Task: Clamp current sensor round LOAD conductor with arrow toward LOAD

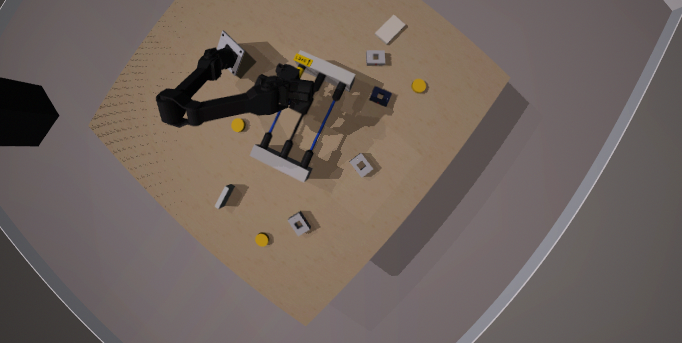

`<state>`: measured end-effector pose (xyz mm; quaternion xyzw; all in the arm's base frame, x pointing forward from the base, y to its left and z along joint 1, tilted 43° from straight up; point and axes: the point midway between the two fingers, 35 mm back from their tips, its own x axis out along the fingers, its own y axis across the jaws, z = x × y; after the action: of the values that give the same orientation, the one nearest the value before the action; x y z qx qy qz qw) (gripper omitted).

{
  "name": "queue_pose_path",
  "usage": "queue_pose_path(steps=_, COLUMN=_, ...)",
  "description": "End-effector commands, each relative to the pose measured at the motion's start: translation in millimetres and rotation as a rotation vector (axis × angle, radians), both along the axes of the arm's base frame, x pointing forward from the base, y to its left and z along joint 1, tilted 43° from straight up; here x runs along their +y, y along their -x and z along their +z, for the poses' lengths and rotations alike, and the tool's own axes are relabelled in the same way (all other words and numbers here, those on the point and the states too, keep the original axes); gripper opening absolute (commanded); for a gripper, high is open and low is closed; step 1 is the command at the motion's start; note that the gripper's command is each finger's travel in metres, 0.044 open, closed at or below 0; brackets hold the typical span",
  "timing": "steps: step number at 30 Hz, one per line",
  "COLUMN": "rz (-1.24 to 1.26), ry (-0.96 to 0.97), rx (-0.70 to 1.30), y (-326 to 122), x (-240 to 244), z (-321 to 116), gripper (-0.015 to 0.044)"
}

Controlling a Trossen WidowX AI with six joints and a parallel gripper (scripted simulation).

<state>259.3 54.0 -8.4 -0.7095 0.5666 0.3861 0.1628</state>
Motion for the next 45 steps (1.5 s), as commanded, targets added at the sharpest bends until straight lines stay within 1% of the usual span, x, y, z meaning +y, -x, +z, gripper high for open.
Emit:
queue_pose_path(steps=1, rz=0.000, ry=0.001, rx=0.000, y=0, x=0, z=0, gripper=0.0252)
queue_pose_path(steps=13, rz=0.000, ry=0.001, rx=0.000, y=0, x=0, z=0, gripper=0.0252)
queue_pose_path(steps=20, rz=0.000, ry=0.001, rx=0.000, y=0, x=0, z=0, gripper=0.0436)
queue_pose_path(steps=21, rz=0.000, ry=0.001, rx=0.000, y=0, x=0, z=0, gripper=0.0440)
queue_pose_path(steps=29, rz=0.000, ry=0.000, rx=0.000, y=0, x=2, z=2, gripper=0.0440)
queue_pose_path(steps=31, rz=-0.001, ry=-0.004, rx=-0.001, y=-2, x=17, z=16, gripper=0.0440)
queue_pose_path(steps=34, rz=-0.002, ry=-0.008, rx=-0.003, y=1, x=49, z=52, gripper=0.0440)
queue_pose_path(steps=36, rz=-0.004, ry=-0.008, rx=-0.003, y=5, x=62, z=69, gripper=0.0440)
queue_pose_path(steps=45, rz=-0.004, ry=-0.008, rx=-0.003, y=5, x=63, z=71, gripper=0.0440)
